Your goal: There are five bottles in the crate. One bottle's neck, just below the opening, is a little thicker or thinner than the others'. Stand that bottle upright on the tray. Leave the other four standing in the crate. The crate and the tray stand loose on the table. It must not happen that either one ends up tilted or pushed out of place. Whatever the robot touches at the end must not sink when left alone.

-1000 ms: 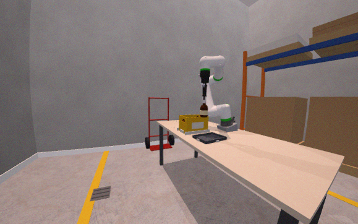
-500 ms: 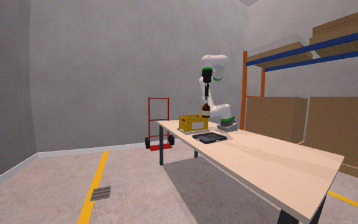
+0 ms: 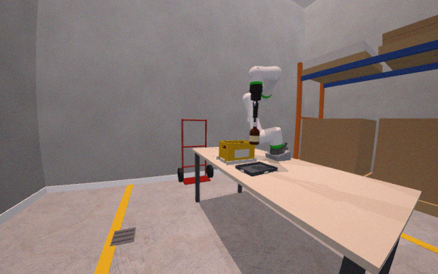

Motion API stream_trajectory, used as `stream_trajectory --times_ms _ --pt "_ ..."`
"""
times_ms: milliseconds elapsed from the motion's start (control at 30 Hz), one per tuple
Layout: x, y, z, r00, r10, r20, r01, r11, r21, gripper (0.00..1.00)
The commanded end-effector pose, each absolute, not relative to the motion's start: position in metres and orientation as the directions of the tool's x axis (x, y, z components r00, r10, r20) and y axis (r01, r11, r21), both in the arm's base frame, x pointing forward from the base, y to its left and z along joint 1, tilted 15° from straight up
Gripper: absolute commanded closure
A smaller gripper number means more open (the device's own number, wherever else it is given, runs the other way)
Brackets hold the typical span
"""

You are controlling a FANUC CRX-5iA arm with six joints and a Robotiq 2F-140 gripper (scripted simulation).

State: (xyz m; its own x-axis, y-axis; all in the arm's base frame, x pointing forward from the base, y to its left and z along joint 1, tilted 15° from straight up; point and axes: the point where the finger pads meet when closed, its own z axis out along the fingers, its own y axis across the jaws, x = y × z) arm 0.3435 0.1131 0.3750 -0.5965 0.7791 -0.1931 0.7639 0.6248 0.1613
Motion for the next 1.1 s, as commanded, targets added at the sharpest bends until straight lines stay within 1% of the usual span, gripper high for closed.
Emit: stream_trajectory --times_ms 0,1067 --pt "0.345 0.120 0.376 -0.596 0.779 -0.194 0.764 0.625 0.163 0.90" --pt "0.348 0.151 0.375 -0.596 0.779 -0.194 0.764 0.625 0.163 0.90"
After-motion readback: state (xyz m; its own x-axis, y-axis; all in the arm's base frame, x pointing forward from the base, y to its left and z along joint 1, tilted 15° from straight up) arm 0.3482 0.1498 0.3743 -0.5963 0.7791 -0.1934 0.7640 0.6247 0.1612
